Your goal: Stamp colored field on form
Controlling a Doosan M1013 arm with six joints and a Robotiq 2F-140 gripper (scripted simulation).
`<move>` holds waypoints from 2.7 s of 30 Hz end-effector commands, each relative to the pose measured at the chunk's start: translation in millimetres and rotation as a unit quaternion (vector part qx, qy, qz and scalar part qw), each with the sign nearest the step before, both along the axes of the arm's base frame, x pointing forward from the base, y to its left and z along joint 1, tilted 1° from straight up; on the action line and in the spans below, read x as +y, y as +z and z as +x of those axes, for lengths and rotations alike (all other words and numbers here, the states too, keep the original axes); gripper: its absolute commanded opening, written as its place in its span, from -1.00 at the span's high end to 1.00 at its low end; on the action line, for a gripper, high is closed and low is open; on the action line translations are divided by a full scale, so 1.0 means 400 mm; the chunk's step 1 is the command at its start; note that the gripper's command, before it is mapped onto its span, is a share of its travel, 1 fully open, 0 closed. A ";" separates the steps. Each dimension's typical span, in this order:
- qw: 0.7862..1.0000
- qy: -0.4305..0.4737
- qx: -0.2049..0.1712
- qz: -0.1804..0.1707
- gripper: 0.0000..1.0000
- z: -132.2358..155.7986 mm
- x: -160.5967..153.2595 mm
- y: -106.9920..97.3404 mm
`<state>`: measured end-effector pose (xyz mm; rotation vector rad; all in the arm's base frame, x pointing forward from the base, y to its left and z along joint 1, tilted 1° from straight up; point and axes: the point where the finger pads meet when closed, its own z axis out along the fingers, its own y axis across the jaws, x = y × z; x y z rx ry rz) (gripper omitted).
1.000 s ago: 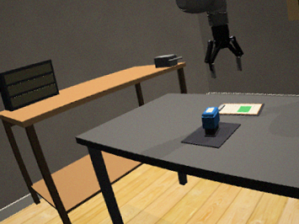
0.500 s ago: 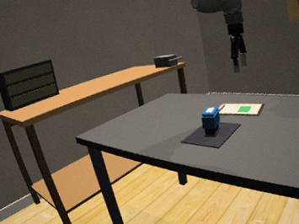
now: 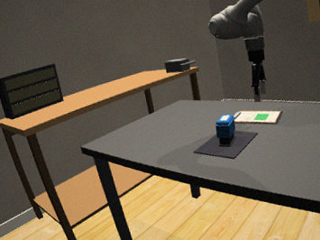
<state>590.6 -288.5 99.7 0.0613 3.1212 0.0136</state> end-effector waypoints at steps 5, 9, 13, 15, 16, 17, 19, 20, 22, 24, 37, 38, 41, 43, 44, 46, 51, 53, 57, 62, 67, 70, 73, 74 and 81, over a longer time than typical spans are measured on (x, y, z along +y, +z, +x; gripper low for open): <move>1.000 0.000 -0.001 0.000 -1.00 0.002 -0.001 -0.007; 1.000 0.000 -0.001 0.000 -1.00 0.002 -0.001 -0.007; 1.000 0.000 -0.001 0.000 -1.00 0.002 -0.001 -0.007; 1.000 0.000 -0.001 0.000 -1.00 0.002 -0.001 -0.007; 1.000 0.000 -0.001 0.000 -1.00 0.002 -0.001 -0.007; 1.000 0.000 -0.001 0.000 -1.00 0.002 -0.001 -0.007; 1.000 0.000 -0.001 0.000 -1.00 0.002 -0.001 -0.007; 1.000 0.000 -0.001 0.000 -1.00 0.002 -0.001 -0.007; 1.000 0.000 -0.001 0.000 -1.00 0.002 -0.001 -0.007; 1.000 0.000 -0.001 0.000 -1.00 0.002 -0.001 -0.007; 1.000 0.000 -0.001 0.000 -1.00 0.002 -0.001 -0.007; 1.000 0.000 -0.001 0.000 -1.00 0.002 -0.001 -0.007; 1.000 0.000 -0.001 0.000 -1.00 0.002 -0.001 -0.007; 1.000 0.000 -0.001 0.000 -1.00 0.002 -0.001 -0.007; 1.000 0.000 -0.001 0.000 -1.00 0.002 -0.001 -0.007; 1.000 0.000 -0.001 0.000 -1.00 0.002 -0.001 -0.007; 1.000 -0.009 0.000 0.000 -1.00 0.002 -0.001 -0.004; 0.999 -0.036 0.000 0.001 -1.00 0.003 -0.002 0.006; 0.987 -0.158 0.001 0.003 -1.00 0.005 -0.004 0.052; 0.956 -0.295 0.002 0.006 -1.00 0.005 -0.005 0.105; 0.912 -0.409 -0.001 0.015 -1.00 0.002 -0.006 0.201; 0.877 -0.480 -0.002 0.019 -1.00 -0.001 -0.005 0.246; 0.837 -0.547 -0.002 0.022 -1.00 -0.003 -0.004 0.272; 0.822 -0.569 -0.001 0.022 -1.00 -0.004 -0.004 0.276; 0.728 -0.685 0.005 0.014 -1.00 -0.004 -0.004 0.279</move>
